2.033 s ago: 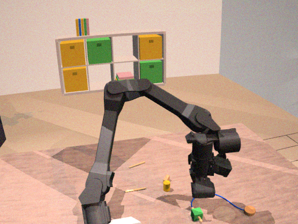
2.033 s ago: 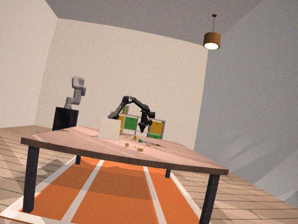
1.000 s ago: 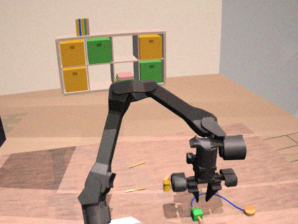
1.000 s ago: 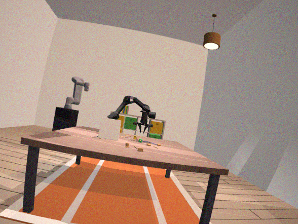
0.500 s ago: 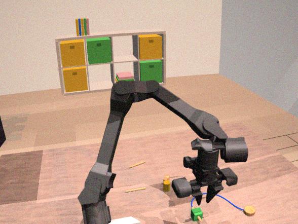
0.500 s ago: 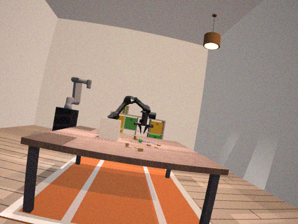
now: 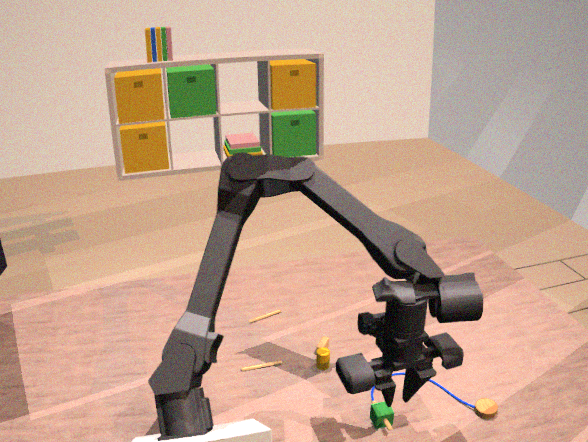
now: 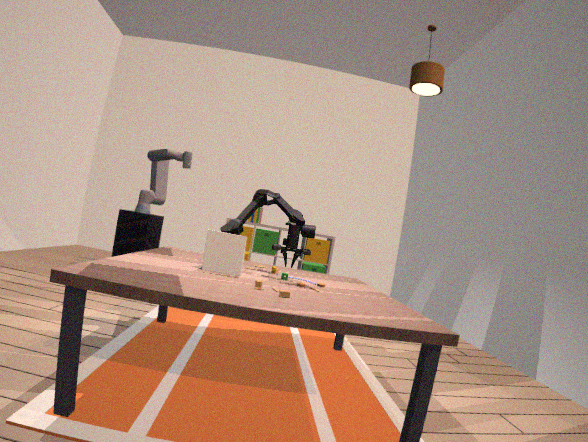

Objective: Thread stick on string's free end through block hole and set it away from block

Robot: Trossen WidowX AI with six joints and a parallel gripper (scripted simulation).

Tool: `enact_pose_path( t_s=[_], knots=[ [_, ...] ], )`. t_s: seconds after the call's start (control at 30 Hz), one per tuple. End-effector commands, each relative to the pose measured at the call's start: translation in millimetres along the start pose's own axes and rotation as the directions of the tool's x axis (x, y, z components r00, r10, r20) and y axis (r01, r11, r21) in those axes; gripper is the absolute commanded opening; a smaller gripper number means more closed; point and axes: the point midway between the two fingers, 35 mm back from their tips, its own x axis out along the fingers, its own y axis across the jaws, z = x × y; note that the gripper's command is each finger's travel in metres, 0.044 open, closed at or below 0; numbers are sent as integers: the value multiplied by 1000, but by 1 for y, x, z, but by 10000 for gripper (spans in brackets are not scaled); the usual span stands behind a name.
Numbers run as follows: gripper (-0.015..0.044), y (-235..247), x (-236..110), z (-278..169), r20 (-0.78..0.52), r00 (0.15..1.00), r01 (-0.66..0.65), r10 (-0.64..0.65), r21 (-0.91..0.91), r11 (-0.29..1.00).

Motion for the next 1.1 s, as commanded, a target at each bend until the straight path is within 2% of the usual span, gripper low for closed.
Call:
enact_pose_path(
  t_s=[0.0, 1.07],
  knots=[
    [125, 5, 11, 0, 7, 1000, -16, 16, 11, 1000],
    [125, 8, 58, 2, 12, 1000, -17, 17, 11, 1000]
  ],
)
